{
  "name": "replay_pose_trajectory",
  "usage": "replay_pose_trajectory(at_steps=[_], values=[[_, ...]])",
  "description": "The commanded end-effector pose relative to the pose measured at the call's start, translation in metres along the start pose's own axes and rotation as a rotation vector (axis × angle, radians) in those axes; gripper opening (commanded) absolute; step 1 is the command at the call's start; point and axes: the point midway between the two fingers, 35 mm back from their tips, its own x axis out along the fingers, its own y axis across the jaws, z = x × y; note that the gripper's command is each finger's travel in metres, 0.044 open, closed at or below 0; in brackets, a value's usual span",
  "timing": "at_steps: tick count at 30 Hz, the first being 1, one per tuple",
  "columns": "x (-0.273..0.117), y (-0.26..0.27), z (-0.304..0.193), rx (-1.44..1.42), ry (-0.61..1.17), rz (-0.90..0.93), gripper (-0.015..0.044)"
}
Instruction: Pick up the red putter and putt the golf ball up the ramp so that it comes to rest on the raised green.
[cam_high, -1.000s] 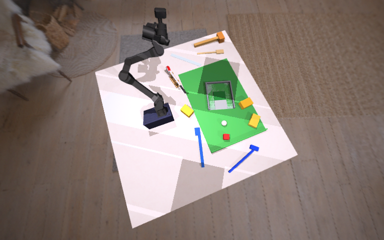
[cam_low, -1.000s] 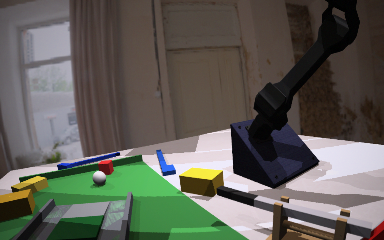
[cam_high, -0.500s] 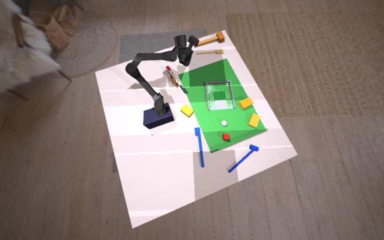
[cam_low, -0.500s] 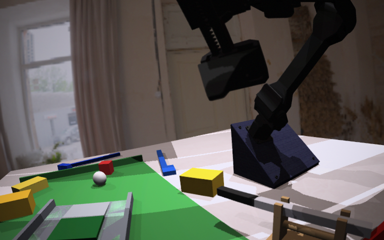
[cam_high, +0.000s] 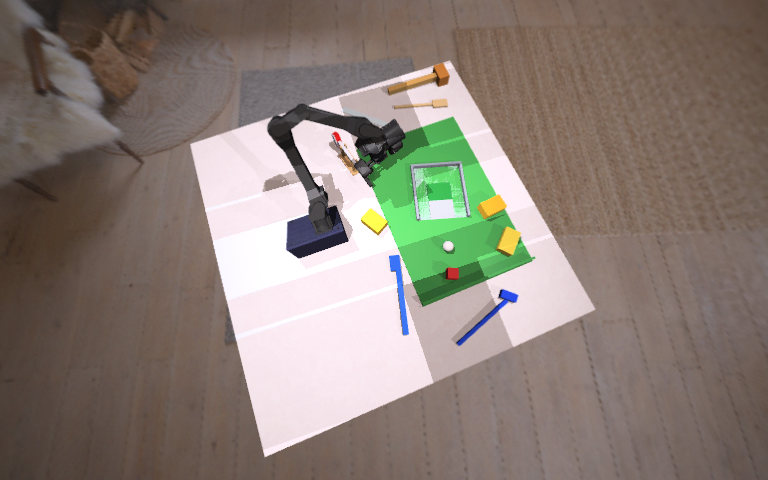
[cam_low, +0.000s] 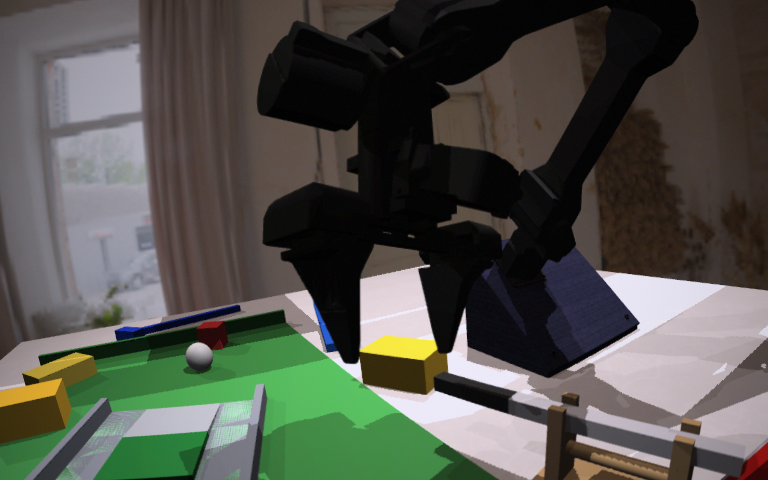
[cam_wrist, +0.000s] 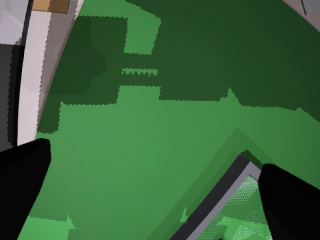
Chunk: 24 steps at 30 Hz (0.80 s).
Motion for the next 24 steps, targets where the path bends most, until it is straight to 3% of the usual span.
replay_pose_trajectory(at_steps=[1,9,24], values=[[0.004,0.068,-0.005,0.098,-0.079,0.25,0.044],[0.005,0.07,-0.005,0.101,-0.083,0.257,0.044],[0.046,0.083,-0.01,0.101,-0.086,0.256,0.044]])
